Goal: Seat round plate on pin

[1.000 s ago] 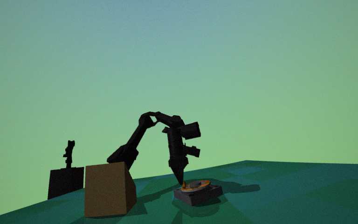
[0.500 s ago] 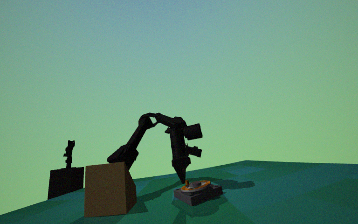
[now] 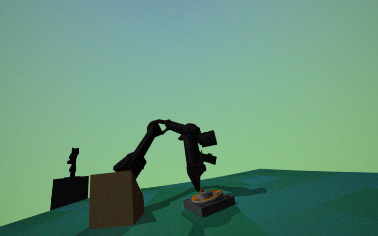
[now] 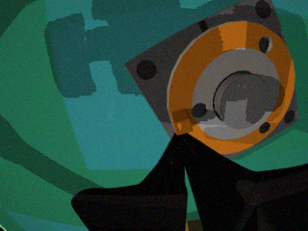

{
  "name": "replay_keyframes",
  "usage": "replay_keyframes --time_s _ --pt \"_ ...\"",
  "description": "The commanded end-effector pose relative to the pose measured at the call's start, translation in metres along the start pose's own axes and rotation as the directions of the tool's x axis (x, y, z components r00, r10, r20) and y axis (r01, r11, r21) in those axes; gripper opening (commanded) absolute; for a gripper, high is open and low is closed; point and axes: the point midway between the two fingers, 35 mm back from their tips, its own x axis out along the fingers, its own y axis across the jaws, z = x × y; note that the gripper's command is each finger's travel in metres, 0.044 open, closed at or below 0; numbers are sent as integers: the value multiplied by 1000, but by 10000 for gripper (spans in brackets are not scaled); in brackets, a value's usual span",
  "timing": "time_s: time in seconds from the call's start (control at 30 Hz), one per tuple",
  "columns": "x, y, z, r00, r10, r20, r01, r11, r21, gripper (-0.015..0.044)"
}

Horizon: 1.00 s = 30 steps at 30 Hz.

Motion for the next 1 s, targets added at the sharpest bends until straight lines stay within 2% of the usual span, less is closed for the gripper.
replay_keyframes --time_s 0.0,0.97 --pt "0 3 6 1000 3 0 -3 1000 2 0" --pt "-4 3 42 1000 3 1 -3 1000 1 0"
